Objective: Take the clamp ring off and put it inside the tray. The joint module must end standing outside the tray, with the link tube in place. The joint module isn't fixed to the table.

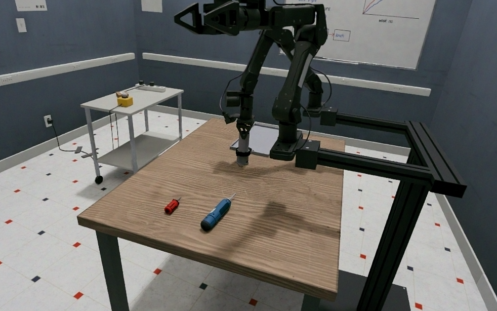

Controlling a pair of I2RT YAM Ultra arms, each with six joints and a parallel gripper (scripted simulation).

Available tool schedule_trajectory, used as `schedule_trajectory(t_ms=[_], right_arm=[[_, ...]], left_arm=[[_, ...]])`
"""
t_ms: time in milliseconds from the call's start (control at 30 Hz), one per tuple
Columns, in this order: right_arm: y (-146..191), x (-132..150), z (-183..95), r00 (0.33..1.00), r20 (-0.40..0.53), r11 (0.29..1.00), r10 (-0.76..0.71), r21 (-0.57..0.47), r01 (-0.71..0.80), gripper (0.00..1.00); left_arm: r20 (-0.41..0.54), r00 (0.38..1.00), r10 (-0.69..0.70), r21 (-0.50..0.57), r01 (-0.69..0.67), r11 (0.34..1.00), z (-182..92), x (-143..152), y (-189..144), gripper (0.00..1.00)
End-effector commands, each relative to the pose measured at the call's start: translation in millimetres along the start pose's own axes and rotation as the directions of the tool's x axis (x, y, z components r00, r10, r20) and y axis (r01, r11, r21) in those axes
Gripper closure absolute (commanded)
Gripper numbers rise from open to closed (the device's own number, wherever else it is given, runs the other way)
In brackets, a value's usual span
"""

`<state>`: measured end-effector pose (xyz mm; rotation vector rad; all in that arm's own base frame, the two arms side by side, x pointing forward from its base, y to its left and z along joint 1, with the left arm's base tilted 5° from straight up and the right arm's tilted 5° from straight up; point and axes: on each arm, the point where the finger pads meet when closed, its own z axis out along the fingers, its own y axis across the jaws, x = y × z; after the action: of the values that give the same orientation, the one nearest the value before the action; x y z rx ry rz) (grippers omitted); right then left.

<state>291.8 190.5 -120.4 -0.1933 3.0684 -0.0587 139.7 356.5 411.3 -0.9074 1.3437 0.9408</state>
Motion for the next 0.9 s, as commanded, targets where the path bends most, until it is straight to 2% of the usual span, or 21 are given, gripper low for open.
schedule_trajectory(t_ms=[0,133,533,700,867], right_arm=[[0.6,-9.9,-9.0,0.996,0.038,0.997,0.082,-0.008,-0.081,0.52],[2.0,-5.3,-4.2,0.997,0.019,0.998,0.069,-0.006,-0.069,0.52],[0.5,-9.6,-8.9,0.967,0.035,0.967,0.254,-0.013,-0.253,0.52],[2.0,-5.3,-4.2,0.970,0.017,0.970,0.241,-0.009,-0.241,0.52],[0.2,-9.1,-8.9,0.946,0.033,0.946,0.323,-0.014,-0.323,0.52]], left_arm=[[-0.004,1.000,-0.013,-0.014,0.013,1.000,-3.1,-9.0,3.6,0.00],[-0.004,1.000,-0.013,-0.014,0.013,1.000,-3.1,-9.0,3.6,0.00],[-0.004,1.000,-0.013,-0.014,0.013,1.000,-3.1,-9.0,3.6,0.00],[-0.004,1.000,-0.013,-0.014,0.013,1.000,-3.1,-9.0,3.6,0.00],[-0.004,1.000,-0.013,-0.014,0.013,1.000,-3.1,-9.0,3.6,0.00]])
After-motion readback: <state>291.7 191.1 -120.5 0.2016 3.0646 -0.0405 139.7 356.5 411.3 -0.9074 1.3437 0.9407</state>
